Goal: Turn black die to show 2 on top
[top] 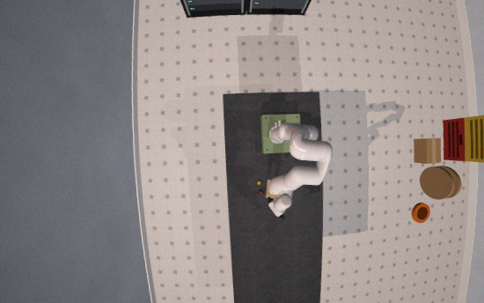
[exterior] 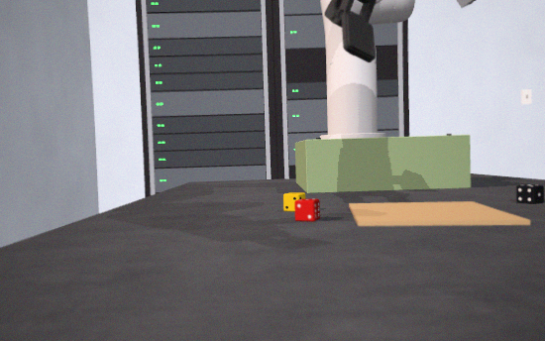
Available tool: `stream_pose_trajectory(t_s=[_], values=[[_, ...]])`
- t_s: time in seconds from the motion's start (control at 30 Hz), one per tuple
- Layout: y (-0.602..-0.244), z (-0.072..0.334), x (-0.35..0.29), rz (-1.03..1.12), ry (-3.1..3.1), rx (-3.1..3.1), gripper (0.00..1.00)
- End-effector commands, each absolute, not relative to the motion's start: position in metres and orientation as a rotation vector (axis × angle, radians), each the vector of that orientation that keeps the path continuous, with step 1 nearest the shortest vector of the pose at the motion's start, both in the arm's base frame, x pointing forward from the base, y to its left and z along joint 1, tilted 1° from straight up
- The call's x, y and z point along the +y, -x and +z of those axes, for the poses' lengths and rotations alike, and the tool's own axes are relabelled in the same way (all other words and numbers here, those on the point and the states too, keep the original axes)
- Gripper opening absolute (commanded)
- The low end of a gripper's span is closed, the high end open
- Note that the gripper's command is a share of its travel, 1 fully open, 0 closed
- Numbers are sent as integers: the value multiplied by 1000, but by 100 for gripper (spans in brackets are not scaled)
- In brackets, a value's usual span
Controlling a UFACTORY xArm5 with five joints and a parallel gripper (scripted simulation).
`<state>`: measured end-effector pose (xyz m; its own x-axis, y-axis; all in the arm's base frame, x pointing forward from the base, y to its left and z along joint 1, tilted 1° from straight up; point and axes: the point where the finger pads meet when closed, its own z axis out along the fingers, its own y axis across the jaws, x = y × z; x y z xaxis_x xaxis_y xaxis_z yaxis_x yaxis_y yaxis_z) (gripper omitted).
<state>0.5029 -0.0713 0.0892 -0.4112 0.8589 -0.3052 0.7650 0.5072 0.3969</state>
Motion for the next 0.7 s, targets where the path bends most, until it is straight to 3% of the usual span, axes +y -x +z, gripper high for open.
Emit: stream_pose_trajectory(t_s=[0.0, 0.67], values=[[-465, 86, -88, 170, -1316, 2424, 100], [-323, 72, -109, 2, -1229, 2871, 100]])
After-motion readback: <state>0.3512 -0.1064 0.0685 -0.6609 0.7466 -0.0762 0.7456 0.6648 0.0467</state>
